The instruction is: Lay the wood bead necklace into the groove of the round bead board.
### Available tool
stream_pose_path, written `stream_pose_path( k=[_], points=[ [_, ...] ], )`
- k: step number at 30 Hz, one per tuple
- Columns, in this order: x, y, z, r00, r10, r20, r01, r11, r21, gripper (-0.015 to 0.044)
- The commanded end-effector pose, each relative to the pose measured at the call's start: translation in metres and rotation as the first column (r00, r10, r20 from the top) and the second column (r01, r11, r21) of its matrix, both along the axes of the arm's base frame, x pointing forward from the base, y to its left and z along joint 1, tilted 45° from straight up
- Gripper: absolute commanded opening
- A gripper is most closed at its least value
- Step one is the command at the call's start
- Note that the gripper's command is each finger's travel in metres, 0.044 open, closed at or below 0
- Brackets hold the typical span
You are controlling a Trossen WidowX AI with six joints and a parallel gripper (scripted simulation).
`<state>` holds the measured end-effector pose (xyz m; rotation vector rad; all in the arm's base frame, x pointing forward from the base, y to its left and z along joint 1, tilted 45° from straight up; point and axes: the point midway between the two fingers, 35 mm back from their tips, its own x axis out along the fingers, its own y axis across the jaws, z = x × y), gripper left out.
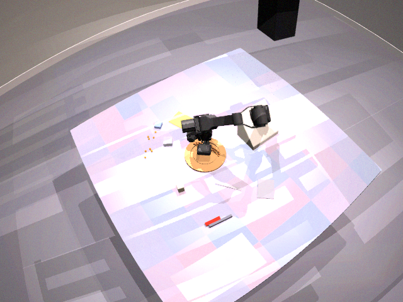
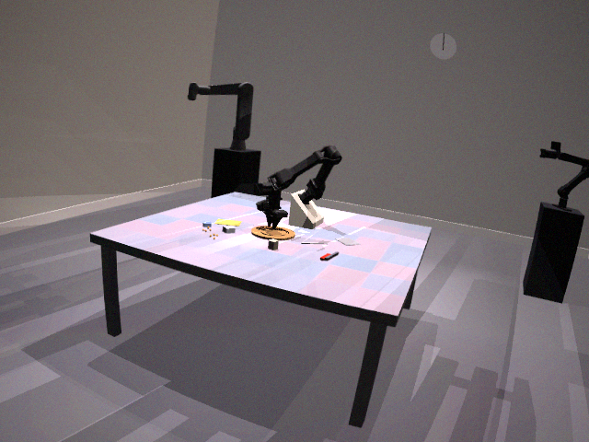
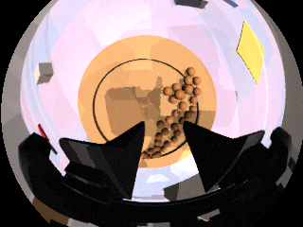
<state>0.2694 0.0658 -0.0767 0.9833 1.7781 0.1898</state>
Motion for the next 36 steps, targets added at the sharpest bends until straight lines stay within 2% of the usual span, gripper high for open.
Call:
stream_pose_path(
  k=[1,6,34,36],
  points=[
    [-0.0002,0.0000,0.0000,1.000,0.000,0.000,0.000,1.000,0.000,0.0315],
    [-0.0012,-0.0001,0.0007,1.000,0.001,-0.006,-0.001,1.000,0.002,0.0440],
    [-0.0011,-0.0005,0.0010,1.000,0.002,-0.005,-0.002,1.000,0.003,0.0440],
    [-0.0037,-0.0025,0.0048,0.997,-0.051,-0.056,0.050,0.999,-0.007,0.0387]
  ],
)
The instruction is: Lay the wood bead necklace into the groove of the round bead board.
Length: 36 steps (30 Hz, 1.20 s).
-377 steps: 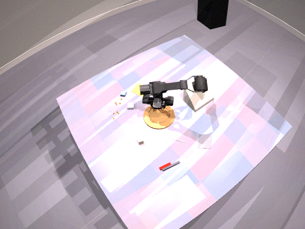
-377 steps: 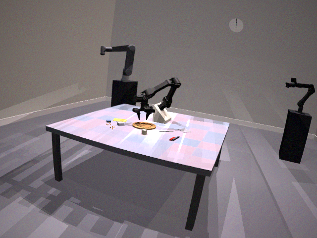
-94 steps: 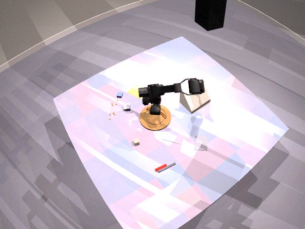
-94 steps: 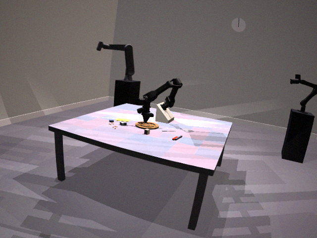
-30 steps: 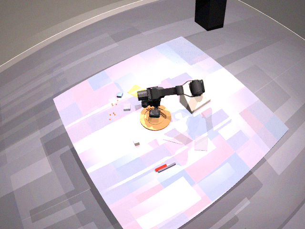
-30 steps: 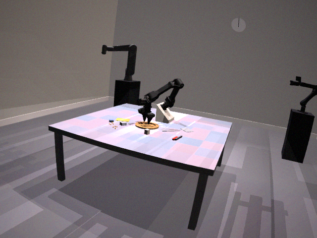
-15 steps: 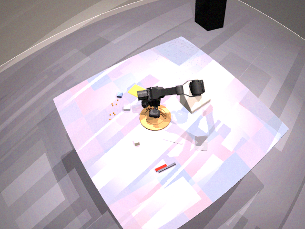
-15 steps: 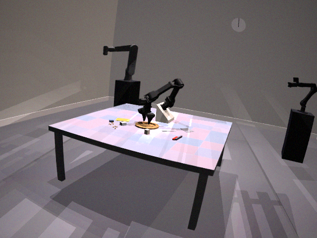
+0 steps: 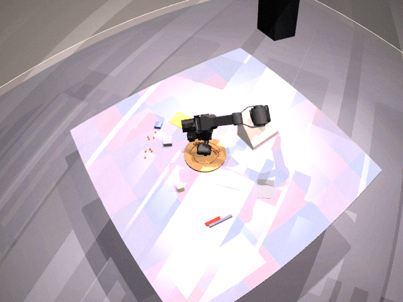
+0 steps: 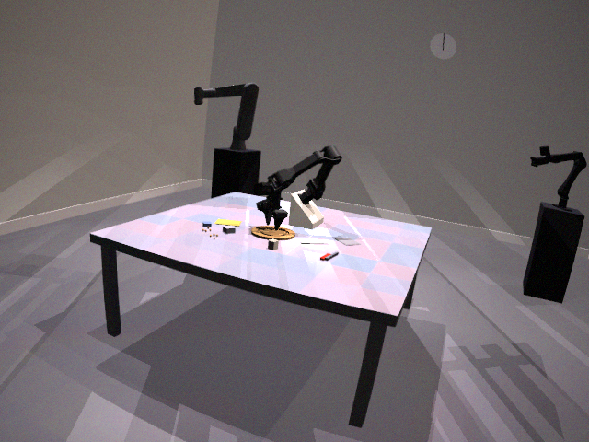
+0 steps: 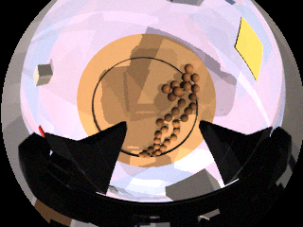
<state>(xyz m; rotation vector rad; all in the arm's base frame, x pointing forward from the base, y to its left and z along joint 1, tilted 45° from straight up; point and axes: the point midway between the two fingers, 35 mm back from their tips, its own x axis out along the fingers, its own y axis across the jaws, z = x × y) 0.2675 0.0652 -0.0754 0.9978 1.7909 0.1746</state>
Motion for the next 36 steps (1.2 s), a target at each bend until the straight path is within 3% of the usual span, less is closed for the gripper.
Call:
stream_pose_path(
  k=[1,3,7,36],
  points=[
    [-0.005,-0.004,0.008,0.989,-0.107,-0.100,0.105,0.994,-0.024,0.0361],
    [-0.013,-0.010,0.019,0.931,-0.267,-0.247,0.255,0.964,-0.080,0.0310],
    [-0.025,-0.016,0.033,0.795,-0.451,-0.405,0.416,0.892,-0.177,0.0310],
    [-0.026,0.003,0.013,0.798,-0.452,-0.398,0.417,0.892,-0.176,0.0310]
  ],
)
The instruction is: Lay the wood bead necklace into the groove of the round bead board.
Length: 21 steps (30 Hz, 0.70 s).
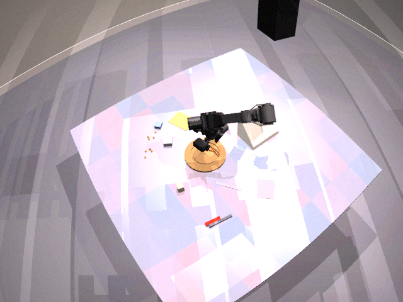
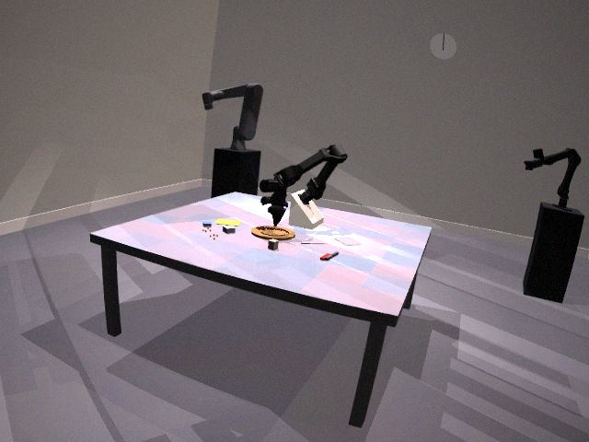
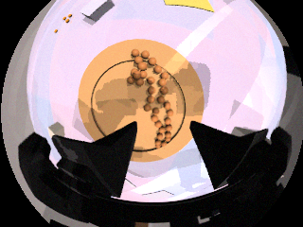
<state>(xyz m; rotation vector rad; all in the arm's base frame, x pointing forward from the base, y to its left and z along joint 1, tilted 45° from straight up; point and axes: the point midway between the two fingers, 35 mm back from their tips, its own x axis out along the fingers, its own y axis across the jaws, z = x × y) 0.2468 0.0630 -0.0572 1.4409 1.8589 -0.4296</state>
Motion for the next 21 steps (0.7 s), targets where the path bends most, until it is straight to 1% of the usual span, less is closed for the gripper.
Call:
stream_pose_path(
  k=[1,16,21],
  points=[
    [-0.0058,0.0061,-0.0058,1.000,0.001,-0.020,0.000,1.000,0.007,0.0310],
    [-0.0092,0.0145,-0.0137,1.000,0.001,-0.027,0.000,1.000,0.010,0.0310],
    [-0.0069,0.0130,-0.0127,1.000,0.002,-0.017,-0.002,1.000,0.005,0.0179]
  ],
)
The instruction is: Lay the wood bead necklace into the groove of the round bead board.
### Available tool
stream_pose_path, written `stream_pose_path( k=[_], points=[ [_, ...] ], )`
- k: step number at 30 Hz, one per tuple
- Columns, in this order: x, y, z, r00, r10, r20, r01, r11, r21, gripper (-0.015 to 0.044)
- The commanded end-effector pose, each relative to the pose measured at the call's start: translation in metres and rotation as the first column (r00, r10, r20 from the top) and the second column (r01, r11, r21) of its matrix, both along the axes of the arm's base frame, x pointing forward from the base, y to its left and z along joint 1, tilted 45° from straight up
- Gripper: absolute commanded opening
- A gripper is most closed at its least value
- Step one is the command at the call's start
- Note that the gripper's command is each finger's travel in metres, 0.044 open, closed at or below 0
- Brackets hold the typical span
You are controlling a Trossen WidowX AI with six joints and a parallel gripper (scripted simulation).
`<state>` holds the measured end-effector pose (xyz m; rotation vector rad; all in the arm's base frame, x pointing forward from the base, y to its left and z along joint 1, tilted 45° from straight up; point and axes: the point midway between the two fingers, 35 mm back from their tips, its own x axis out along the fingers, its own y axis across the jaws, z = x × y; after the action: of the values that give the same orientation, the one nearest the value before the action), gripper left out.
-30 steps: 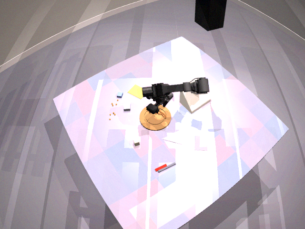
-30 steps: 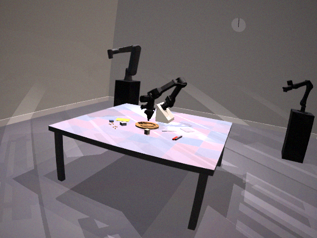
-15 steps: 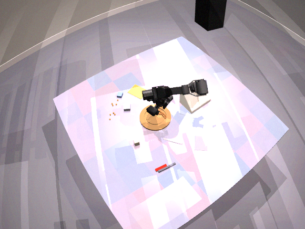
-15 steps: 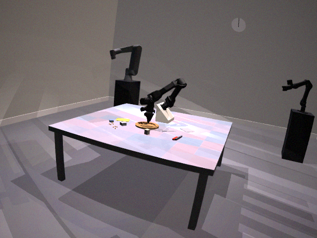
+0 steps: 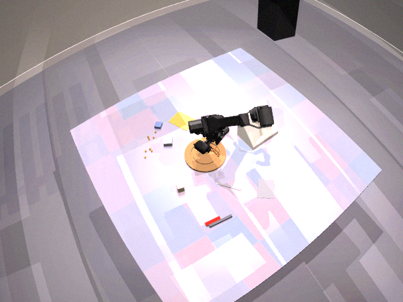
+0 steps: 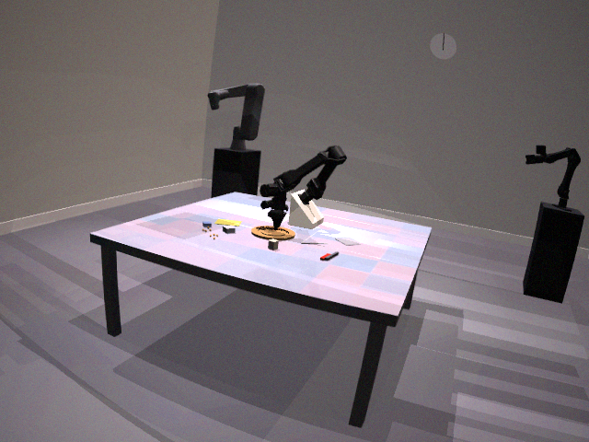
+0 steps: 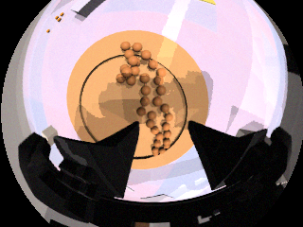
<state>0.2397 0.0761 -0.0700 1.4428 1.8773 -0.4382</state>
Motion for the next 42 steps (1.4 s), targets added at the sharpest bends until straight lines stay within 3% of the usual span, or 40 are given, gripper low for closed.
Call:
stream_pose_path(
  k=[1,7,42],
  points=[
    [0.0002,-0.0001,0.0002,1.000,0.000,0.001,0.000,1.000,0.000,0.0153],
    [0.0002,-0.0001,0.0002,1.000,0.000,0.001,0.000,1.000,0.000,0.0000],
    [0.0002,-0.0001,0.0002,1.000,0.000,0.001,0.000,1.000,0.000,0.0000]
  ],
)
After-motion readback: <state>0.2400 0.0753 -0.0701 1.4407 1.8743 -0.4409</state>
